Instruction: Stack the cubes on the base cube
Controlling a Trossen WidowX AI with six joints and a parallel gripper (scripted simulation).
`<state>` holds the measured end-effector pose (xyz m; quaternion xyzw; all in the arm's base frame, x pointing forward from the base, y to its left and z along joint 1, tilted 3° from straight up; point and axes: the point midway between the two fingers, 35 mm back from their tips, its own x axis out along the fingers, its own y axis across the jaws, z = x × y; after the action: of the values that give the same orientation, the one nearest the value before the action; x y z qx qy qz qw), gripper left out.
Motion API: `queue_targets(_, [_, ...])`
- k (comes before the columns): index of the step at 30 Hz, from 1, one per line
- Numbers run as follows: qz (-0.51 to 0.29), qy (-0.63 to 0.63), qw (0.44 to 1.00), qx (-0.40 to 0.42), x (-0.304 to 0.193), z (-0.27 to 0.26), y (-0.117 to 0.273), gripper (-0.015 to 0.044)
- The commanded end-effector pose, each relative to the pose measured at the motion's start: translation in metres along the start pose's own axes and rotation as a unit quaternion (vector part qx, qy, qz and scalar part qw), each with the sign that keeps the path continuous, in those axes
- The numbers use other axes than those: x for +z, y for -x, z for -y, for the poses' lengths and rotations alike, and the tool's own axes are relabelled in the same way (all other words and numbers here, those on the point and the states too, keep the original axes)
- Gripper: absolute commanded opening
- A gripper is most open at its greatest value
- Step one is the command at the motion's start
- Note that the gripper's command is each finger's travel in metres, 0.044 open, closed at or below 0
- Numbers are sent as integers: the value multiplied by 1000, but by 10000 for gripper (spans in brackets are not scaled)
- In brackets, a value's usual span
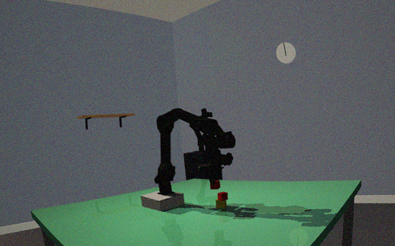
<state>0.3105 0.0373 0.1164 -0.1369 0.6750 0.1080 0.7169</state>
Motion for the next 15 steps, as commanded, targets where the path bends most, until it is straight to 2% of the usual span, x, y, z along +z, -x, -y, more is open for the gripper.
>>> queue_targets(1, [1,-50,999,-1,-2,-11,0,105])
queue_targets(15, [0,-228,974,1,-11,-50,-2,105])
